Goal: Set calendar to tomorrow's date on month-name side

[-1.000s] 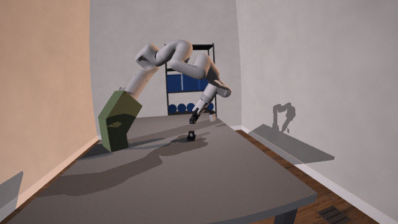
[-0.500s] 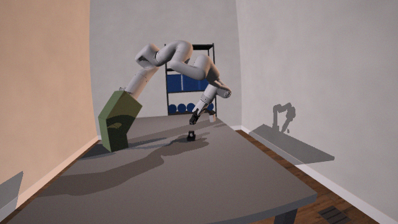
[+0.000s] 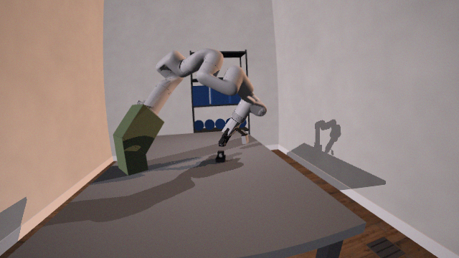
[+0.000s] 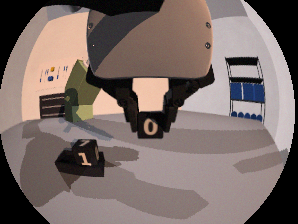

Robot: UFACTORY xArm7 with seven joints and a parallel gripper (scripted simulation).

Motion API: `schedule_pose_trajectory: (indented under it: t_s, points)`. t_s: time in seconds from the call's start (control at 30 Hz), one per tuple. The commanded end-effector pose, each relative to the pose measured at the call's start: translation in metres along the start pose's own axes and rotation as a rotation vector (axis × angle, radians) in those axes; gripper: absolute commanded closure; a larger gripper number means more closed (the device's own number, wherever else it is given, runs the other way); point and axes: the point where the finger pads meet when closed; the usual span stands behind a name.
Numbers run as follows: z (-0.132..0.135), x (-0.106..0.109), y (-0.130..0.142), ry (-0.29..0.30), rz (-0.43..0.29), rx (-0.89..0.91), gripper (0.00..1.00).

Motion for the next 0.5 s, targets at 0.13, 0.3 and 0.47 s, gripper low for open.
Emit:
schedule_pose_trajectory:
  t_s: [0.13, 0.3, 0.47]
  points:
    - [0.001, -0.012, -0.009, 0.000, 0.002, 0.001, 0.71]
    - [0.001, -0.016, -0.012, 0.000, 0.002, 0.001, 0.71]
    - [0.002, -0.022, -0.017, 0.000, 0.002, 0.001, 0.71]
Point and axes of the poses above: the point where the finger pads meet when closed, its own x axis back along the fingers, its own z axis across the jaws, y = z × x, and after that the axes turned 8 degrees about x, right-handed
